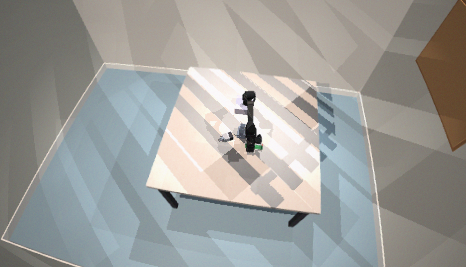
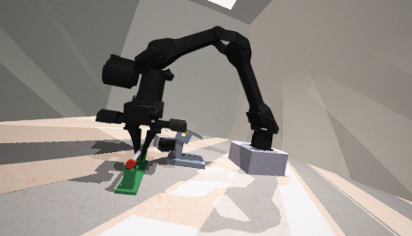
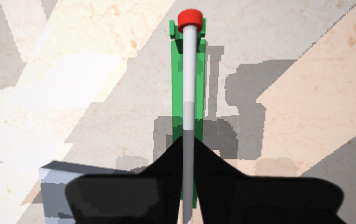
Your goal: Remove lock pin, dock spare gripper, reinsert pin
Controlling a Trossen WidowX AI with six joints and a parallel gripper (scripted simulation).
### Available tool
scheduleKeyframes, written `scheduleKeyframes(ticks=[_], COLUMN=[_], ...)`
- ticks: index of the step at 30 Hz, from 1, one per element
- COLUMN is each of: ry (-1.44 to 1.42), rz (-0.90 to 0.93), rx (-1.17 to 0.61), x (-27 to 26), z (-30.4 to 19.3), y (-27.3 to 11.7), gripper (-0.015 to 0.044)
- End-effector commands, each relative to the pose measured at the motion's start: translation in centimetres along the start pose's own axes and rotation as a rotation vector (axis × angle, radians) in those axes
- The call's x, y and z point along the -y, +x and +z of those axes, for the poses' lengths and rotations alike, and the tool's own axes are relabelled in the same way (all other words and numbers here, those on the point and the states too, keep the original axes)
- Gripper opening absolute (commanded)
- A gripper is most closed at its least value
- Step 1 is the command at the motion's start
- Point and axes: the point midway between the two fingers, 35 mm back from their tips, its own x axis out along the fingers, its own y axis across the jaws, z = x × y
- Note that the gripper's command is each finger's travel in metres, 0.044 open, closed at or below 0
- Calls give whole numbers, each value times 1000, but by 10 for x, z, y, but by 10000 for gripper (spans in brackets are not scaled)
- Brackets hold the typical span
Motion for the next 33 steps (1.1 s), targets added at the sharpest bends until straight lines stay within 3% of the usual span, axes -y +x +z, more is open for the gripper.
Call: scheduleKeyframes(ticks=[1, 10, 27, 33], ry=[-4, 0, 1, 3], rz=[7, 0, 8, 30], rx=[-1, 0, -1, -4], x=[-1, 0, -3, -8], z=[-1, 0, 1, 1], y=[5, 0, -13, -19], gripper=[0, 0, 440, 440])
